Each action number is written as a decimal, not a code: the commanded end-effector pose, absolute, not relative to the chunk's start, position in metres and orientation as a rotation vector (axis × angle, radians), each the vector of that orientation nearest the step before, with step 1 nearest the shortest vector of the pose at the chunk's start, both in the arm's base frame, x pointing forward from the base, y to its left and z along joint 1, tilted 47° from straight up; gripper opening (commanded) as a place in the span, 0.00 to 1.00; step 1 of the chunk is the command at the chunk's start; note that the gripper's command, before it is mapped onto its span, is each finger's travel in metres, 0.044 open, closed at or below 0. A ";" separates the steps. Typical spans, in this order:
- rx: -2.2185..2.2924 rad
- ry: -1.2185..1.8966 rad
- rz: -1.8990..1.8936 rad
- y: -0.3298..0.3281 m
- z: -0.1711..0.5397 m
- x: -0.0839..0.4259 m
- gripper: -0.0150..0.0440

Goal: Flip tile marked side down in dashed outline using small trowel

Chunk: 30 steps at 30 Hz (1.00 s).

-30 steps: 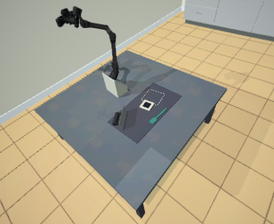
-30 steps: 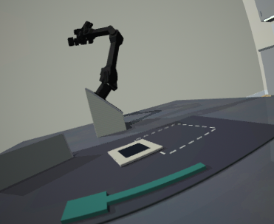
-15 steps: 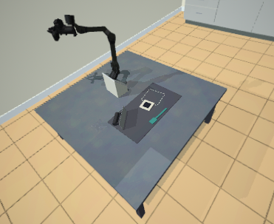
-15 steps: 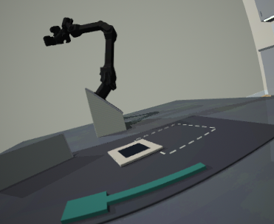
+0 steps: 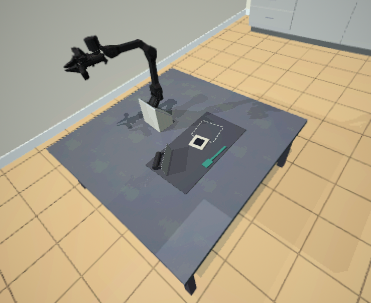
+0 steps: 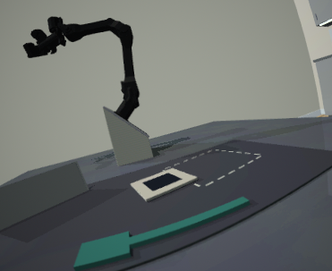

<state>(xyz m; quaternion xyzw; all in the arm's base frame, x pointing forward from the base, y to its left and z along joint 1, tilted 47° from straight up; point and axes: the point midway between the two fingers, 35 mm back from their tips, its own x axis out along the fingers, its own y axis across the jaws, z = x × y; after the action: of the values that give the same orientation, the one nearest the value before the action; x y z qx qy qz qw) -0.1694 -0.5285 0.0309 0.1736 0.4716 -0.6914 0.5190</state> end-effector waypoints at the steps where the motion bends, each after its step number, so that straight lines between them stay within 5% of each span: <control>1: 0.464 1.128 -1.540 -0.527 0.006 -0.127 0.42; 15: 0.676 1.163 -1.051 -0.471 -0.081 0.045 0.42; 30: 0.952 1.297 -0.563 -0.333 -0.142 0.181 0.42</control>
<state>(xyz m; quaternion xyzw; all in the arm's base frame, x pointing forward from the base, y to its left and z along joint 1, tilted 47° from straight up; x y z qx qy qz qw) 0.1654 -0.3588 -0.1351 0.3990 0.5623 -0.2809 0.6676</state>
